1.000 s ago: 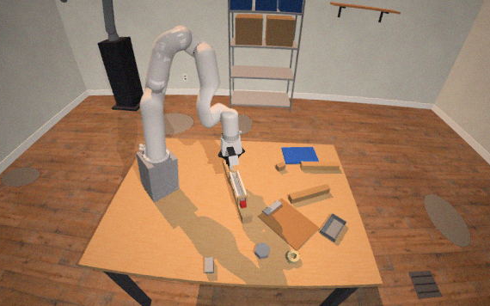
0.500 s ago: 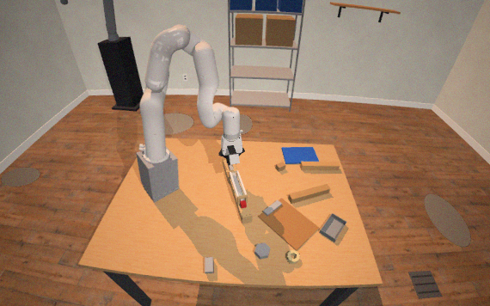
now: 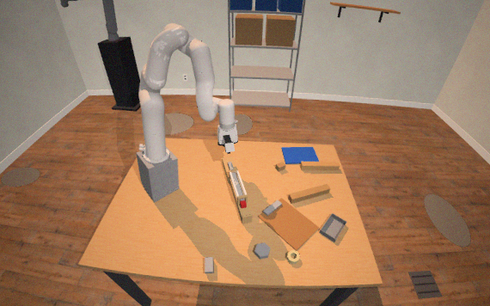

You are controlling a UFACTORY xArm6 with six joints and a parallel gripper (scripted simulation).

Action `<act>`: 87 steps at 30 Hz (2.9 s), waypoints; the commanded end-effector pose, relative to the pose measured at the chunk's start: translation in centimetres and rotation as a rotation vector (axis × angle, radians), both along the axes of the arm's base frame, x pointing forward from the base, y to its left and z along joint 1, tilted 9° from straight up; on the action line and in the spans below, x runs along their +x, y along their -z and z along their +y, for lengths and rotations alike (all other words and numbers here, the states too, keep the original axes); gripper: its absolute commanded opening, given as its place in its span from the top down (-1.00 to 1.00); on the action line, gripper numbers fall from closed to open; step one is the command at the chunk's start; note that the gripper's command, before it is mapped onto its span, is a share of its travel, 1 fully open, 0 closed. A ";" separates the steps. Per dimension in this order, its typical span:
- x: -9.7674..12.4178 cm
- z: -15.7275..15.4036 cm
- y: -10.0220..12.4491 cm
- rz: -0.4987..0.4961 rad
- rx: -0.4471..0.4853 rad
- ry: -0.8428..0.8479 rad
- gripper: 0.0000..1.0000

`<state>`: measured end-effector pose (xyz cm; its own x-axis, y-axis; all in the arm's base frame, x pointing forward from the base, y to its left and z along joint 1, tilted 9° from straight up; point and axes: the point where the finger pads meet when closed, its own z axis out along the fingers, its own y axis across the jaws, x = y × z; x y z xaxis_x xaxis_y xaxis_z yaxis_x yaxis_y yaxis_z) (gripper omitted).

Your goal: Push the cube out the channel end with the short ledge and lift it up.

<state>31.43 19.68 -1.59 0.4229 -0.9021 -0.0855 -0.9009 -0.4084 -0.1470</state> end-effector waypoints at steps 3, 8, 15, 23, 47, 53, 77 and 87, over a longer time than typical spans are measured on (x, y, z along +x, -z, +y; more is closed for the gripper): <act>0.2 0.3 0.8 0.000 -0.015 0.005 1.00; 0.3 0.5 2.2 0.000 -0.015 0.005 1.00; 0.5 0.7 3.8 0.000 -0.015 0.005 1.00; 0.5 0.8 4.2 0.000 -0.015 0.005 1.00; 0.9 0.8 6.6 0.000 -0.015 0.005 1.00; 1.1 0.5 6.7 0.000 -0.015 0.005 1.00; 2.0 -1.5 6.8 0.000 -0.015 0.005 1.00; 2.2 -2.1 6.8 0.000 -0.015 0.005 1.00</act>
